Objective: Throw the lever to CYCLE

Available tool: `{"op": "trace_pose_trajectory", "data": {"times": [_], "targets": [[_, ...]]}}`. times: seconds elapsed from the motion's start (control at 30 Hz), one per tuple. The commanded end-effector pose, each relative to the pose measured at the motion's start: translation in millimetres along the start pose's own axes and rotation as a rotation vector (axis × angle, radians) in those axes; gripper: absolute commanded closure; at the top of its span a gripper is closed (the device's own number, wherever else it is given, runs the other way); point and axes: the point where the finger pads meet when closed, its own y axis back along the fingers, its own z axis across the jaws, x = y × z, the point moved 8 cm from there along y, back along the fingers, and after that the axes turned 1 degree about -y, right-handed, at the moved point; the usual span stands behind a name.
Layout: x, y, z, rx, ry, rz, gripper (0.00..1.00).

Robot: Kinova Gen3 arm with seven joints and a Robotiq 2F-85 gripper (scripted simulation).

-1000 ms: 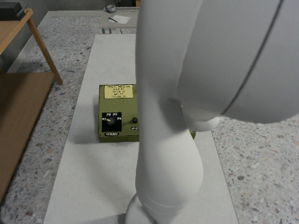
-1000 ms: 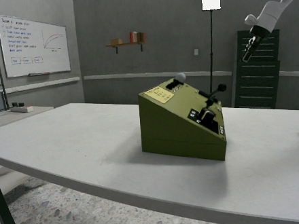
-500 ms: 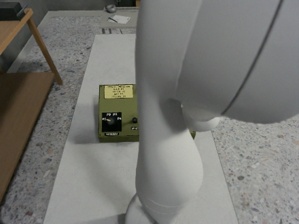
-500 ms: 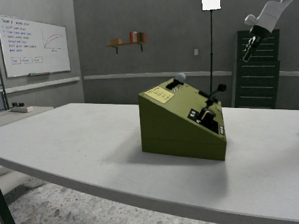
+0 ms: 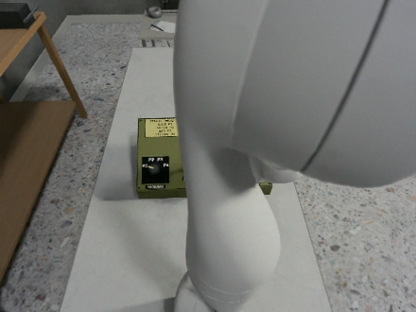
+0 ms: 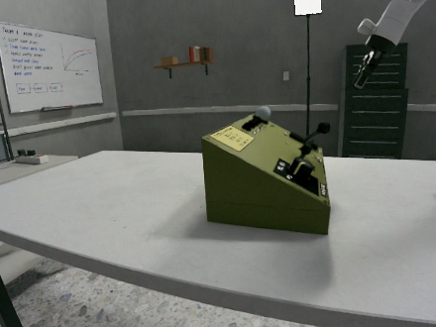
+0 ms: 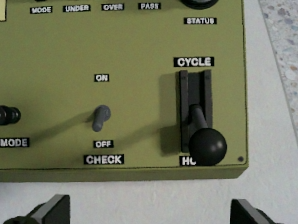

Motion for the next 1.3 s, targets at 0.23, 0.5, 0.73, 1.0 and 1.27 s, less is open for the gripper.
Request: {"op": "trace_pose_trajectory", "data": {"times": [0.23, 0.5, 0.73, 1.0, 1.27], "targets": [[0.8, 9.7, 0.1, -0.001, 0.0, 0.0, 0.0], [0.9, 14.6, 0.2, -0.001, 0.0, 0.0, 0.0], [1.0, 17.5, 0.2, -0.001, 0.0, 0.0, 0.0], [1.2, 17.6, 0.4, -0.001, 0.0, 0.0, 0.0], [39.8, -28.0, 33.5, 0.003, 0.03, -0.015, 0.0]]}}
